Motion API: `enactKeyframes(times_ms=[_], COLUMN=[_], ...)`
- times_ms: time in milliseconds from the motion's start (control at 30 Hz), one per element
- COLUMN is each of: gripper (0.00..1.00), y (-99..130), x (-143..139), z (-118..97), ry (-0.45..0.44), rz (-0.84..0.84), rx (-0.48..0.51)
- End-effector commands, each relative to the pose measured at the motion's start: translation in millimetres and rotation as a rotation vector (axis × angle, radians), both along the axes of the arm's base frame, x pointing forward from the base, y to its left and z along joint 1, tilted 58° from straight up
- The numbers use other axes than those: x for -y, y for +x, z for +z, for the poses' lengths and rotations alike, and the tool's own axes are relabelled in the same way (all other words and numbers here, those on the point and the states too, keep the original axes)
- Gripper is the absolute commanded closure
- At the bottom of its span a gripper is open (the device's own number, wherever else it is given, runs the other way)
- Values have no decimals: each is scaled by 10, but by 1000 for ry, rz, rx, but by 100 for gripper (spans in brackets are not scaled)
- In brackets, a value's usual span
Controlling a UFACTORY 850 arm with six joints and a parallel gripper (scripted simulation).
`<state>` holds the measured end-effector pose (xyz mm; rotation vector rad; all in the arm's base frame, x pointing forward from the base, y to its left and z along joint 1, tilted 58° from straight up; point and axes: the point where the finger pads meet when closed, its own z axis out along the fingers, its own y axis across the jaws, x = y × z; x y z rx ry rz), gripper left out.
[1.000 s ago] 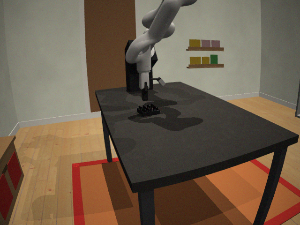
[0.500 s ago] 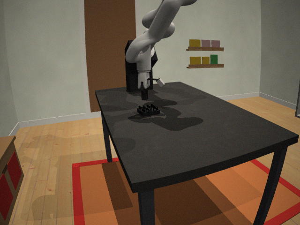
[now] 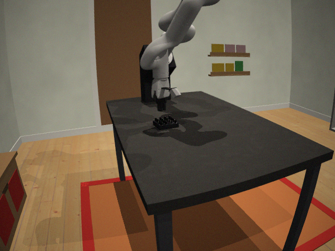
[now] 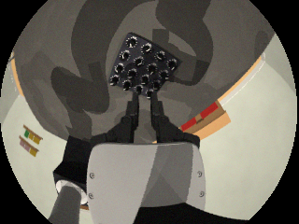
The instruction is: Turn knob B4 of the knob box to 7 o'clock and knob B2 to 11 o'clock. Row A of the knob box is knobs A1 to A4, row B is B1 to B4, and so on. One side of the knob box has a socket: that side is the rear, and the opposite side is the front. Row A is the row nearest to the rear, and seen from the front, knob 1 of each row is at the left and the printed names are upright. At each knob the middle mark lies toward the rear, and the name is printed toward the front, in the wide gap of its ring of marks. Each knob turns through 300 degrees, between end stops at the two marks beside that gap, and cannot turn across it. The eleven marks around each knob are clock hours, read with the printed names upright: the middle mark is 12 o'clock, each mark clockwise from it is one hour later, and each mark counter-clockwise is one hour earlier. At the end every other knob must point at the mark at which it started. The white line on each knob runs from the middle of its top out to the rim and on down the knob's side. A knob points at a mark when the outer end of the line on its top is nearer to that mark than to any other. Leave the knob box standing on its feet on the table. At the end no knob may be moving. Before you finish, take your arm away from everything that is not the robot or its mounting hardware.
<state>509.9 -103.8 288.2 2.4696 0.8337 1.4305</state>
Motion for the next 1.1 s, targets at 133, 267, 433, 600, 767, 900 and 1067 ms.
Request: enactKeyframes(times_ms=[133, 267, 433, 600, 767, 900, 1067], gripper=[81, 81, 81, 81, 81, 81, 81], y=[-14, -19, -23, -24, -24, -24, -24], x=[3, 4, 4, 4, 4, 4, 4], z=[10, 13, 15, 15, 15, 15, 15], ry=[223, 315, 372, 381, 383, 383, 383], rz=[-127, -185, -221, -227, -228, -228, -228], rx=[-43, -58, -67, -68, -69, -69, -69])
